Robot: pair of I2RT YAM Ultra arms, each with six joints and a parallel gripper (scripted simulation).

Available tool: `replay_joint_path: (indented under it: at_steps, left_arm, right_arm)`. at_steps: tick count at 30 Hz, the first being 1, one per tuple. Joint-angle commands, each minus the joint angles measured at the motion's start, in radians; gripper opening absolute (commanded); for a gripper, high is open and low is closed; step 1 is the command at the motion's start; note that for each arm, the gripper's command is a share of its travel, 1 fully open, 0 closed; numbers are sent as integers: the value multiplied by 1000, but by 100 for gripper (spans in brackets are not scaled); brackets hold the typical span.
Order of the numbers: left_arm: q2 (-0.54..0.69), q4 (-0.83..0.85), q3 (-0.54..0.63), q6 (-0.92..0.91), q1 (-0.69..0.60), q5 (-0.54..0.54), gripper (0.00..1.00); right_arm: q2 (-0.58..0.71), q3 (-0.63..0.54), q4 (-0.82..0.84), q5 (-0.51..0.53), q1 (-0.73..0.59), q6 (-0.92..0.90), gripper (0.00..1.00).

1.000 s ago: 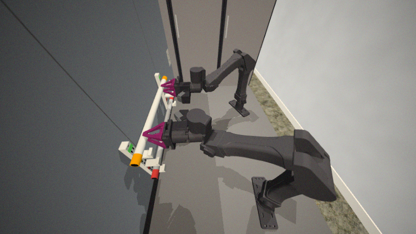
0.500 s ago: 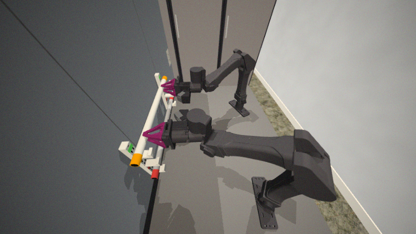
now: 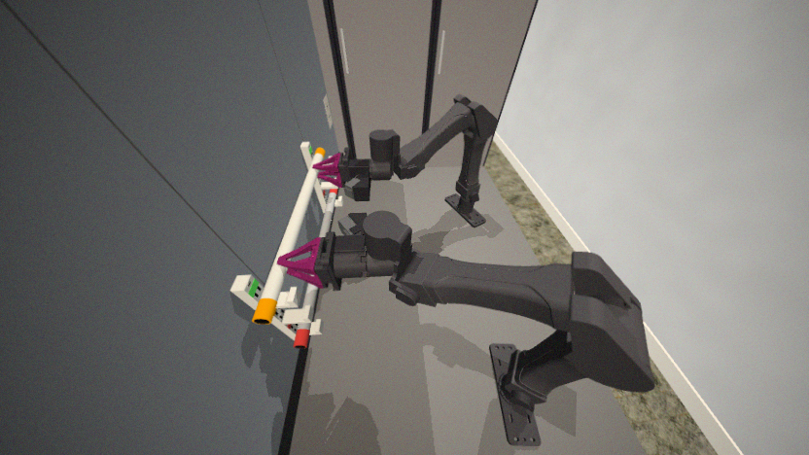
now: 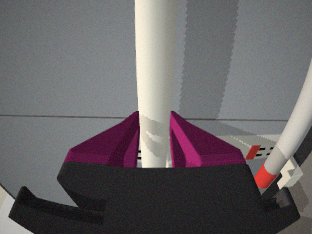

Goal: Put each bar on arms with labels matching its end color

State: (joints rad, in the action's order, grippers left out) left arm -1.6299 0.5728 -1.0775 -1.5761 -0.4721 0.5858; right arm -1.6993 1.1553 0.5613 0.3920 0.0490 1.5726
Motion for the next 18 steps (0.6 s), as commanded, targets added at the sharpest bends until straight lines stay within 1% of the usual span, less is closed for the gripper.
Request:
replay_joint_path:
  at_steps: [1, 18]
  left_arm:
    - [2, -35, -14, 5, 8, -6, 0]
    - [8, -35, -8, 5, 5, -3, 0]
  right_arm:
    - [-1, 16, -30, -4, 10, -2, 0]
    - [5, 9, -30, -2, 8, -1, 0]
